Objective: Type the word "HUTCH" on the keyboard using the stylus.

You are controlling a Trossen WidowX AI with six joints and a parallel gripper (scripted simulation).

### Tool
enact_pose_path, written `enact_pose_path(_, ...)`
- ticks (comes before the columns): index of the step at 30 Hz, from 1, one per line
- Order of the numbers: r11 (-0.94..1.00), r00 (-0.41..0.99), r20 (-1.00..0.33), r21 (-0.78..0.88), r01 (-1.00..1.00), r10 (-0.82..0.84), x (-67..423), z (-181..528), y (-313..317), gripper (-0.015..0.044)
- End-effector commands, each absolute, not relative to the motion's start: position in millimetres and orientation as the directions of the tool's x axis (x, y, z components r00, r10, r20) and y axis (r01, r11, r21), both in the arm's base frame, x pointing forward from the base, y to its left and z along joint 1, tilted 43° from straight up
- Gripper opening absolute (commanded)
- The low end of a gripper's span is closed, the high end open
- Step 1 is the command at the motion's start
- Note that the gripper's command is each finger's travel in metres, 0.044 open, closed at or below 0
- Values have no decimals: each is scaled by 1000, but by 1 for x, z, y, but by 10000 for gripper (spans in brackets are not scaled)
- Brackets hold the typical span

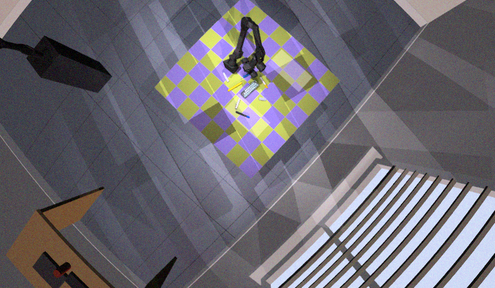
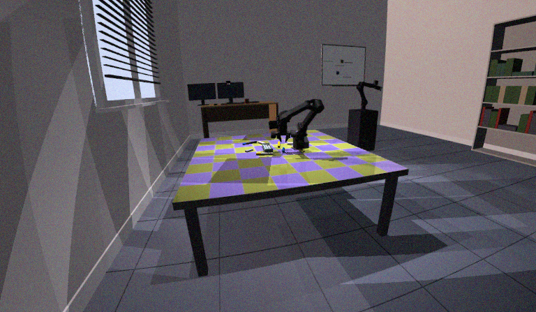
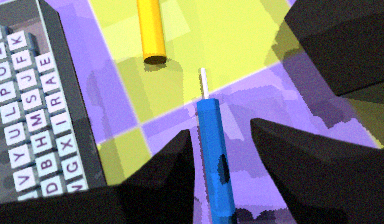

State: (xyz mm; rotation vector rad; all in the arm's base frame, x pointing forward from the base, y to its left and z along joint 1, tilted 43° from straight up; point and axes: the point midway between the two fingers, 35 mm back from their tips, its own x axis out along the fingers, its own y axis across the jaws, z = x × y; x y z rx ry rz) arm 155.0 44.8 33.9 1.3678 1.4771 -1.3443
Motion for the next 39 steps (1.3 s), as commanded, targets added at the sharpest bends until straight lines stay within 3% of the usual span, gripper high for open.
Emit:
enact_pose_path(1, -137, -188, -957, -221, 966, 223, 154, 33, 44, 150)
enact_pose_path(39, -136, -188, -956, -222, 966, 224, 153, 10, 66, 150)
